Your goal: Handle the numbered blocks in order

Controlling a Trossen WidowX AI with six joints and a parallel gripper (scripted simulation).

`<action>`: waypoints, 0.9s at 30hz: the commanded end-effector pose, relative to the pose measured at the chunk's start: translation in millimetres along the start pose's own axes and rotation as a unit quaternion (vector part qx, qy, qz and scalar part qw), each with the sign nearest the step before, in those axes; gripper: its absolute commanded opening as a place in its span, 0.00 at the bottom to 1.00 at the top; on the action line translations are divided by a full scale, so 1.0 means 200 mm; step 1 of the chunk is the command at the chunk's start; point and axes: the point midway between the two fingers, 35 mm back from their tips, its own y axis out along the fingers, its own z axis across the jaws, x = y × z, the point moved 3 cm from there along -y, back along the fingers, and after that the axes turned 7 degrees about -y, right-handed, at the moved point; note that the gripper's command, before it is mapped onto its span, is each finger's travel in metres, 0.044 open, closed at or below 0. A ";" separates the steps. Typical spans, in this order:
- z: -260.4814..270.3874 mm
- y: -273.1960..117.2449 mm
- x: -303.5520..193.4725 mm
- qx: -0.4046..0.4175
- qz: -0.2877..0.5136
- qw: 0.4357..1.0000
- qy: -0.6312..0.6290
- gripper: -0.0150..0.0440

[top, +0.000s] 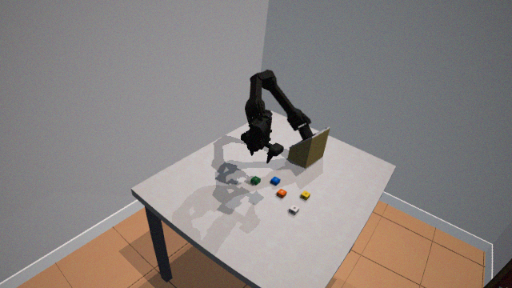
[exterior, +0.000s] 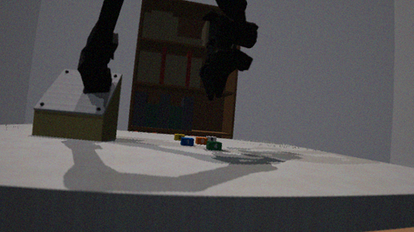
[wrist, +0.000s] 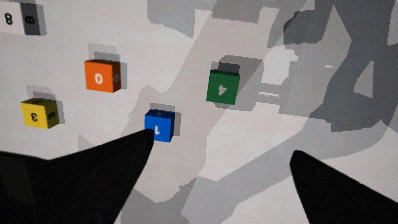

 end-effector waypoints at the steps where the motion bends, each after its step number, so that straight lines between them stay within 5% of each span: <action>1: 0.06 0.00 -0.02 0.000 0.000 1.000 0.001 0.93; 6: 0.38 0.00 -0.21 0.000 0.001 1.000 0.001 0.93; 27: 0.39 0.00 -0.21 0.000 0.001 1.000 0.001 0.93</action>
